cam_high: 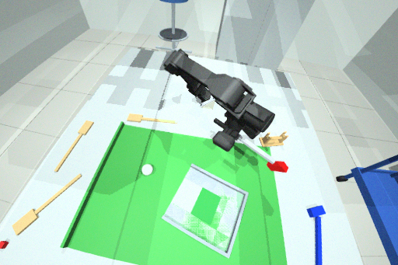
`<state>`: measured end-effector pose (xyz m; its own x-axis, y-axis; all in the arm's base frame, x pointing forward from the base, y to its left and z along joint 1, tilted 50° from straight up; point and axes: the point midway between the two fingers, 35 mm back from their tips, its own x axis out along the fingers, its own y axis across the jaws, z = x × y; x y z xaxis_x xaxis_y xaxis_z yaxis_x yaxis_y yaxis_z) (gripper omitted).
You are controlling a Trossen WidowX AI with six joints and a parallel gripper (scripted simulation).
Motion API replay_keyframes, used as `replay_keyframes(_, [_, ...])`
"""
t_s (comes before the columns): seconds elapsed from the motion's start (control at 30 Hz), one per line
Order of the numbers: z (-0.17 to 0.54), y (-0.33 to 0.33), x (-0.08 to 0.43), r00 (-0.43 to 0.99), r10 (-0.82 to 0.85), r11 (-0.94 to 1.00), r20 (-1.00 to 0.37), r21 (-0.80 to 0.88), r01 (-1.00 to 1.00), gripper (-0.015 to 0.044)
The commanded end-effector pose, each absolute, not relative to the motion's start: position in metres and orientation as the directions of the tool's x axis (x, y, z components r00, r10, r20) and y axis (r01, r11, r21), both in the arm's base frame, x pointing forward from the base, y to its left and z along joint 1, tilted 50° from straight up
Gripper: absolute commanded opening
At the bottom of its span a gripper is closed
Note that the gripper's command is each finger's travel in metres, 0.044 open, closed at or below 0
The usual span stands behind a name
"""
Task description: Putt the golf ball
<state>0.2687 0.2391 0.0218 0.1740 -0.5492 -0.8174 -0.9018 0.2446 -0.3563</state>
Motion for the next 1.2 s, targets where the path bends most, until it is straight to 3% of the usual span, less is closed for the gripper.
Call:
replay_keyframes(0.0, [0.046, 0.225, 0.277, 0.197, -0.548, 0.325, -0.813, -0.425, -0.845, 0.0])
replay_keyframes(0.6, [0.14, 0.135, 0.296, 0.26, -0.594, 0.641, -0.761, -0.643, -0.419, 0.0])
replay_keyframes(1.17, [0.214, 0.043, 0.277, 0.291, -0.667, 0.737, -0.686, -0.666, 0.119, 0.0])
